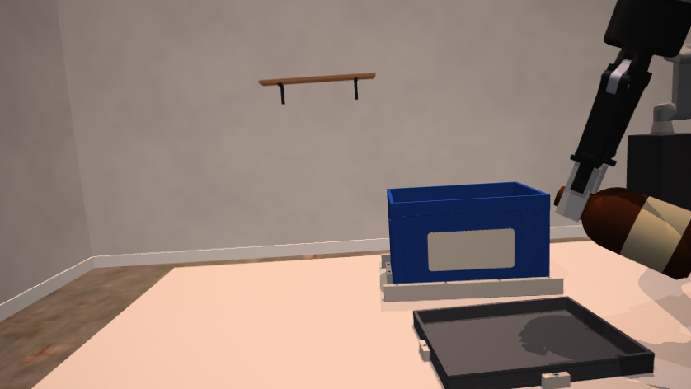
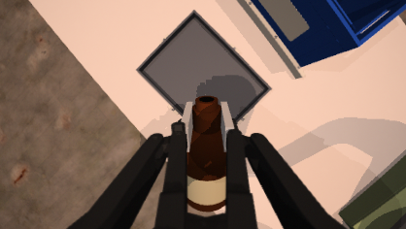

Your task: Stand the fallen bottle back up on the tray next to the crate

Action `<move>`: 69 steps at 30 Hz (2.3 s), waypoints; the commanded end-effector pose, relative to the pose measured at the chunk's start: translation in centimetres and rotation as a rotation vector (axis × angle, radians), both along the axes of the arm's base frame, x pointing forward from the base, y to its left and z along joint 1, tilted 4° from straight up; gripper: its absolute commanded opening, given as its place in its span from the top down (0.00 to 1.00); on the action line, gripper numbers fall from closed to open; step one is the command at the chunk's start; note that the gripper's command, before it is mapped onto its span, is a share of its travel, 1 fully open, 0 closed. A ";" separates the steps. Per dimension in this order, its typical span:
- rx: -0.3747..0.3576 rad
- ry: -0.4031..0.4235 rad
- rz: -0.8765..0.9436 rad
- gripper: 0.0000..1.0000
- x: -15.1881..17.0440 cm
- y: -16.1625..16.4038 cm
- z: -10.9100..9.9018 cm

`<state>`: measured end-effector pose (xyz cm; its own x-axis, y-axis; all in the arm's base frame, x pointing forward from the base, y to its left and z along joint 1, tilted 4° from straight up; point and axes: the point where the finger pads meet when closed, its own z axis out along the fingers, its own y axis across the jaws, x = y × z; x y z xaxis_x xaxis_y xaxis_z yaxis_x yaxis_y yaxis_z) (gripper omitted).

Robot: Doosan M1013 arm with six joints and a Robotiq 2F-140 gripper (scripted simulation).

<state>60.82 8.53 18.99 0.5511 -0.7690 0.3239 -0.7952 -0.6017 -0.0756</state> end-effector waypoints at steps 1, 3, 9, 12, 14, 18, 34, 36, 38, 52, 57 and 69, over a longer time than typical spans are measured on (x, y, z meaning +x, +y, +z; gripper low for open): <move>0.000 0.000 0.000 0.90 0.0 0.0 0.0; 0.000 0.000 0.000 0.90 0.0 0.0 0.0; 0.000 0.000 0.000 0.90 0.0 0.0 0.0; 0.000 0.000 0.000 0.90 0.0 0.0 0.0; 0.000 0.000 0.000 0.90 0.0 0.0 0.0; 0.000 0.000 0.000 0.90 0.0 0.0 0.0; 0.000 0.000 0.000 0.90 0.0 0.0 0.0; 0.000 0.000 0.000 0.90 0.0 0.0 0.0; 0.000 0.000 0.000 0.90 0.0 0.0 0.0; -0.032 -0.018 -0.005 0.90 -0.1 0.0 -0.1; -0.059 -0.035 -0.009 0.90 -0.2 0.0 -0.2; -0.113 -0.079 -0.013 0.90 -0.2 0.1 -0.1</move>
